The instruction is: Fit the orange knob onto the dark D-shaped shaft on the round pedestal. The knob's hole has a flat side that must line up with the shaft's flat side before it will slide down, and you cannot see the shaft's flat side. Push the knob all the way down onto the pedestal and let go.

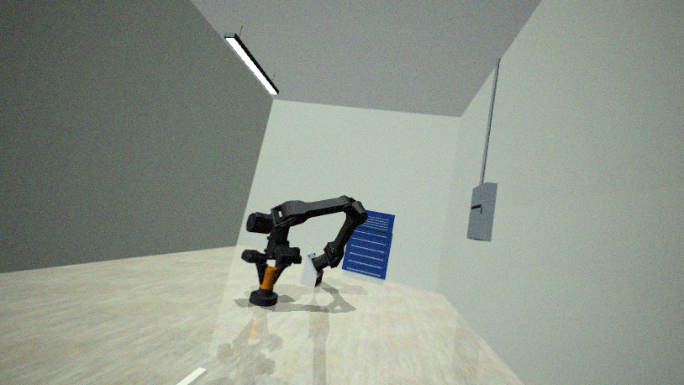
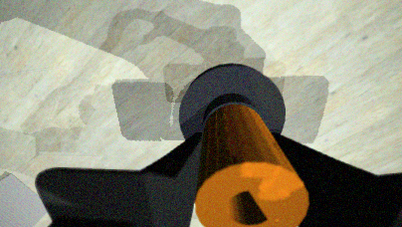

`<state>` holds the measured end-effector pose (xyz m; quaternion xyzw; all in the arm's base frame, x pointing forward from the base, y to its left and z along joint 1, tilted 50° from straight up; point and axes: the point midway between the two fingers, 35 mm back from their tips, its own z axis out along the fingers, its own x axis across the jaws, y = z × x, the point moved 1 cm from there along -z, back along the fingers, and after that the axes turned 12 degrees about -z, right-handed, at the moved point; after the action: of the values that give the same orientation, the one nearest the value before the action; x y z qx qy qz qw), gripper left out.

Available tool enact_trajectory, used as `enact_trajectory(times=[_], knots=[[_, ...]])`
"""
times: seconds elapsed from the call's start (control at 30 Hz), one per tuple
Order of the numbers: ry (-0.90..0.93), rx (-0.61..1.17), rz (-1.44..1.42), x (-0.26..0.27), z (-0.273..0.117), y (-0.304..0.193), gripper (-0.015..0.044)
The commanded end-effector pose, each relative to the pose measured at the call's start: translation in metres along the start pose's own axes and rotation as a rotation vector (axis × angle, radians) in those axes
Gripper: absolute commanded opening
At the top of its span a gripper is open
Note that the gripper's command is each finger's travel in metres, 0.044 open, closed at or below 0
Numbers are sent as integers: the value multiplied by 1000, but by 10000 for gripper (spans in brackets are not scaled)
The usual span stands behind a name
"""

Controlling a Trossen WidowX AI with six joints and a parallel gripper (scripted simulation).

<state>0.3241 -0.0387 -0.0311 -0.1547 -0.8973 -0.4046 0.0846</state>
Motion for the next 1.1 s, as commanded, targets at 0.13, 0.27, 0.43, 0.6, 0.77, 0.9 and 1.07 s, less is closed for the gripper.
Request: enact_trajectory(times=[0.13,0.27,0.43,0.6,0.77,0.9,1.07], knots=[[-1,0,0,0,-1,0,157],[-1,0,0,0,-1,0,263],[-1,0,0,0,-1,0,394],[-1,0,0,0,-1,0,440],[-2,3,1,-3,-20,-1,440],[-1,5,2,-3,-78,-1,440],[0,4,2,-2,-98,0,440]])
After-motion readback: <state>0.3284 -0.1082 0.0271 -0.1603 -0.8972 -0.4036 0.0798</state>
